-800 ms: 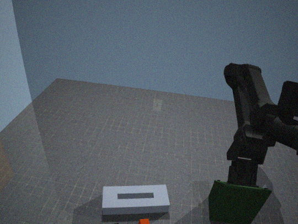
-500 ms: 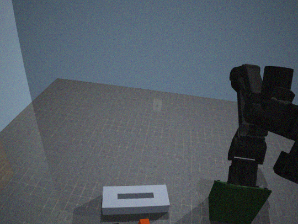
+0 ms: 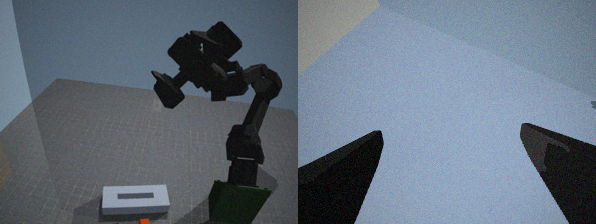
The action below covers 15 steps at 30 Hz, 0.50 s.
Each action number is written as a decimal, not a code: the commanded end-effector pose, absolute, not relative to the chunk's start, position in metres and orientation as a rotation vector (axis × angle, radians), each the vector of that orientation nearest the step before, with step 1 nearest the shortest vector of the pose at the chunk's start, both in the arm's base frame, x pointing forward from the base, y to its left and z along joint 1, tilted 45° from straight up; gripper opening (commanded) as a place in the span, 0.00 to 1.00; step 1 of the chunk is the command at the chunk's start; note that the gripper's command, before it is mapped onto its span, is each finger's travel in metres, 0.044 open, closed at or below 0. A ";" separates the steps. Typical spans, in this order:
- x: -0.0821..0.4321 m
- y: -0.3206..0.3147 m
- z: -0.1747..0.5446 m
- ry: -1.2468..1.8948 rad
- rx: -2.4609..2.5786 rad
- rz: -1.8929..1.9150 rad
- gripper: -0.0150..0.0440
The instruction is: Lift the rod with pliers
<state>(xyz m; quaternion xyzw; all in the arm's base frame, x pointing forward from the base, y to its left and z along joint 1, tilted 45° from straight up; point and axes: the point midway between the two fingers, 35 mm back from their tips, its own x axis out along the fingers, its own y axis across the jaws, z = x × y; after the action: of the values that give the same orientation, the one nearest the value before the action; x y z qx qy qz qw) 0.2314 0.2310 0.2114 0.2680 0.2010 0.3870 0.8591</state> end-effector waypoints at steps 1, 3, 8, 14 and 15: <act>0.266 0.192 0.240 0.275 0.510 0.677 1.00; 0.276 0.175 0.249 0.229 0.482 0.622 1.00; 0.305 0.113 0.277 0.086 0.312 0.401 1.00; 0.317 0.011 0.318 -0.042 0.032 0.041 1.00; 0.316 0.003 0.322 -0.048 0.008 0.010 1.00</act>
<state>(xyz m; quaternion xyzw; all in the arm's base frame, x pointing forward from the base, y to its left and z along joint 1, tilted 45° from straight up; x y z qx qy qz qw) 0.3187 0.0317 0.3047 0.0484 -0.0067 0.0573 0.9972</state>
